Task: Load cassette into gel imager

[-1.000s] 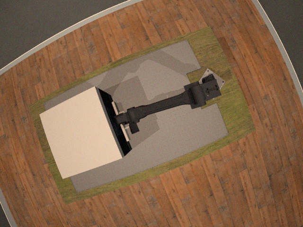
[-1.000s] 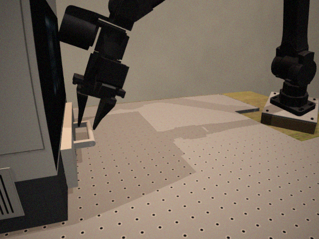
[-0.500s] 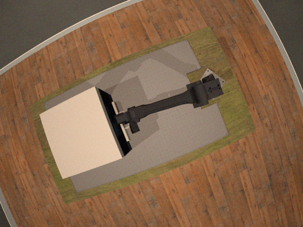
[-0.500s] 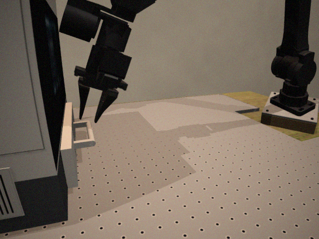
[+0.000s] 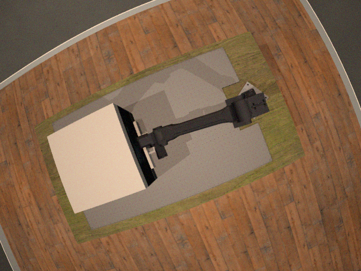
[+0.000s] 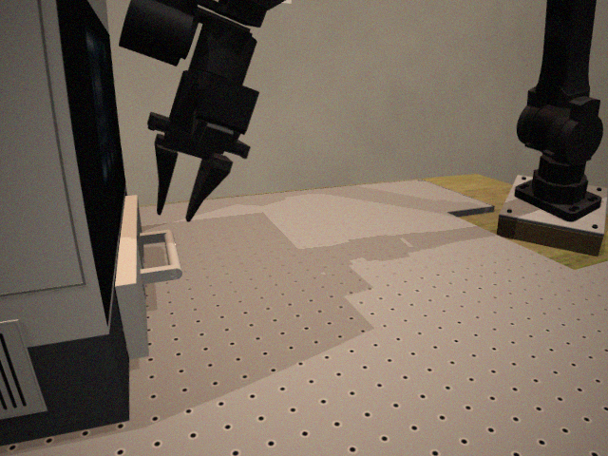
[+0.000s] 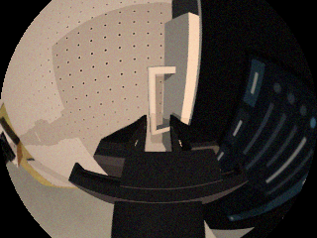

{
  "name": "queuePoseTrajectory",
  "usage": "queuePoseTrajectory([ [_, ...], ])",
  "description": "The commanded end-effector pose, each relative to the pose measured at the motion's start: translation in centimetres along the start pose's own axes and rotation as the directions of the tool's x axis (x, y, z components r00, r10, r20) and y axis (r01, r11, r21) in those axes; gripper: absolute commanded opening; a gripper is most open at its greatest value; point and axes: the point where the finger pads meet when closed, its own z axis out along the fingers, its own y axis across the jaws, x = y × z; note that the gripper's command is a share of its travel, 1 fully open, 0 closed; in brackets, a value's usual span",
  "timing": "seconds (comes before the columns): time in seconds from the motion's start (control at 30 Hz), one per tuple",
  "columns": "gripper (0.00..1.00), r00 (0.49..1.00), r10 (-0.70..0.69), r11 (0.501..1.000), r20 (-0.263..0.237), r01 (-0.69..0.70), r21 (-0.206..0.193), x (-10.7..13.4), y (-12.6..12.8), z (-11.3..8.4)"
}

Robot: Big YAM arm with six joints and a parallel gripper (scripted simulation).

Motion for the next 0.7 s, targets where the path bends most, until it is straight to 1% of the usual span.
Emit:
queuePoseTrajectory([
  [0.0, 0.31, 1.000, -0.001, 1.000, -0.004, 0.001, 0.002, 0.6, 0.2, -1.5],
  [0.07, 0.31, 1.000, -0.001, 1.000, -0.004, 0.001, 0.002, 0.6, 0.2, -1.5],
  [0.1, 0.31, 1.000, -0.001, 1.000, 0.000, 0.001, -0.020, 0.3, 0.8, -0.6],
  [0.23, 0.31, 1.000, -0.003, 1.000, -0.003, 0.003, 0.001, 0.4, 0.3, -2.2],
  [0.33, 0.31, 1.000, -0.001, 1.000, -0.004, 0.001, 0.002, 0.5, 0.3, -2.6],
  [0.37, 0.31, 1.000, -0.001, 1.000, -0.004, 0.001, 0.002, 0.5, 0.3, -2.7],
  [0.47, 0.31, 1.000, -0.001, 1.000, -0.002, 0.001, -0.020, 0.5, 0.9, -2.0],
  [0.5, 0.31, 1.000, -0.002, 1.000, -0.002, 0.002, -0.018, 0.4, 0.8, -2.3],
  [0.57, 0.31, 1.000, -0.003, 1.000, -0.003, 0.003, 0.001, 0.4, 0.4, -3.5],
  [0.63, 0.31, 1.000, -0.003, 1.000, -0.003, 0.003, 0.001, 0.4, 0.4, -3.5],
  [0.67, 0.31, 1.000, 0.003, 1.000, -0.003, -0.003, -0.022, 0.6, 0.9, -2.4],
])
